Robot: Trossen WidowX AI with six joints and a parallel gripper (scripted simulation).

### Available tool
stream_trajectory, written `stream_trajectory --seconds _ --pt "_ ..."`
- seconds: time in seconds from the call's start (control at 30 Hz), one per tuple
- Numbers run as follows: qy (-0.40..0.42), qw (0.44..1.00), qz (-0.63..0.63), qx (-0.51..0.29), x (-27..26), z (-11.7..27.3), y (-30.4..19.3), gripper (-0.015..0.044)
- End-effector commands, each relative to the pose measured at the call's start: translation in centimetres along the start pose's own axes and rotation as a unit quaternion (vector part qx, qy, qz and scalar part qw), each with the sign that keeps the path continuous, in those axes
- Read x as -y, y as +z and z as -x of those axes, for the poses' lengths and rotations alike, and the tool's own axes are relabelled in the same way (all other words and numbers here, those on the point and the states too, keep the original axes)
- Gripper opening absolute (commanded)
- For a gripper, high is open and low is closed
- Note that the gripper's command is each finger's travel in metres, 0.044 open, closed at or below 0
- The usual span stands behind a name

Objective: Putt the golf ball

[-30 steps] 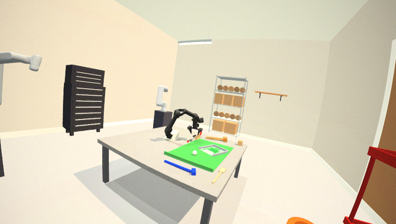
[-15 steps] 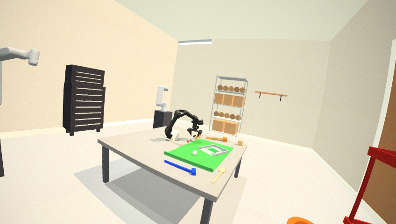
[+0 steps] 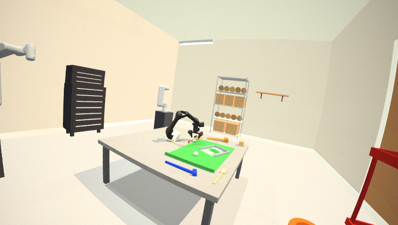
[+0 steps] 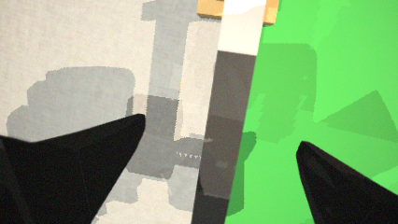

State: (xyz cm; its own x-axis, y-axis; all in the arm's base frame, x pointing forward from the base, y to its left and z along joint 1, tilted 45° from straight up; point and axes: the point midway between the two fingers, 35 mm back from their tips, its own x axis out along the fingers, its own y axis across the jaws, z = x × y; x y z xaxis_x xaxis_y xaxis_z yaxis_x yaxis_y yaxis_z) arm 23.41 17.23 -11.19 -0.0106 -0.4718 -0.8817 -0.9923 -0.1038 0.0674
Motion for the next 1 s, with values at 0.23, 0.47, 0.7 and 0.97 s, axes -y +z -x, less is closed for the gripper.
stream_trajectory --seconds 0.23,0.47,0.7,0.97 --pt "0.0 1.0 0.0 0.0 0.0 0.0 0.0 0.023" --pt "0.0 1.0 0.0 0.0 0.0 0.0 0.0 0.0046" --pt "0.0 1.0 0.0 0.0 0.0 0.2 0.1 0.0" --pt "0.0 1.0 0.0 0.001 0.4 3.6 1.3 0.0"
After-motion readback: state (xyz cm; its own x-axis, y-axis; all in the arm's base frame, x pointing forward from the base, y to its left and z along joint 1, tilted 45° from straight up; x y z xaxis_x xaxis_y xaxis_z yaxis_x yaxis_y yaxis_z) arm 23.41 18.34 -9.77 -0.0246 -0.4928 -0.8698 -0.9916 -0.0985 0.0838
